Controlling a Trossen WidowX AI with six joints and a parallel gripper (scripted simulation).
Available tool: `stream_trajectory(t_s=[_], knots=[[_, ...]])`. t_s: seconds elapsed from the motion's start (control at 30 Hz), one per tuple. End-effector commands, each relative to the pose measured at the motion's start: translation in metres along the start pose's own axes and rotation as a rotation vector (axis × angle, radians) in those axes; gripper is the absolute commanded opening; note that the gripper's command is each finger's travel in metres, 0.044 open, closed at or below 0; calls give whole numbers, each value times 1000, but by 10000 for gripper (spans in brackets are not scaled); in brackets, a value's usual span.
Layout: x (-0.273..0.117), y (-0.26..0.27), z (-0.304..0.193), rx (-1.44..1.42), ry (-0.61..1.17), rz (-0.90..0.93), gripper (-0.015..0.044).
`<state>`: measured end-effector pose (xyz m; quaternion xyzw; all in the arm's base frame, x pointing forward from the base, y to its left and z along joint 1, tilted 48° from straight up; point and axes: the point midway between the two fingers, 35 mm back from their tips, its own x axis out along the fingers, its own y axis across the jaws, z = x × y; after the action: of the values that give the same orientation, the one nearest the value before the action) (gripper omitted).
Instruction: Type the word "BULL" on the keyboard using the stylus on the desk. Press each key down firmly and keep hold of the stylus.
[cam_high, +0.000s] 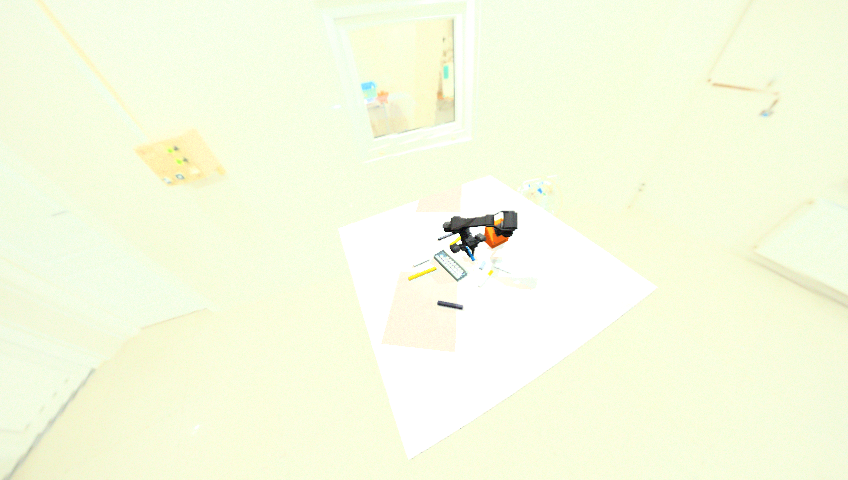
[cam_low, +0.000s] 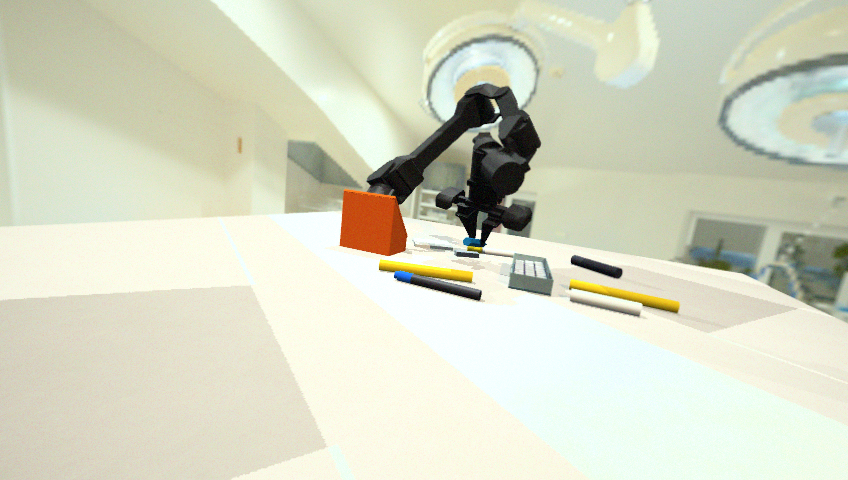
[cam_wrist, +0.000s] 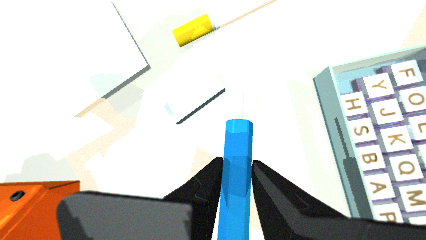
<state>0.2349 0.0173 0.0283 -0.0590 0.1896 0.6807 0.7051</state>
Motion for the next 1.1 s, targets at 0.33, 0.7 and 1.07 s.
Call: stream_trajectory(t_s=[0.33, 0.7, 1.07], knots=[[-4, -7, -5, -71, 575, 216, 0], [-25, -39, 17, -158, 1064, 114, 0], [-50, -70, 76, -230, 1421, -213, 0]])
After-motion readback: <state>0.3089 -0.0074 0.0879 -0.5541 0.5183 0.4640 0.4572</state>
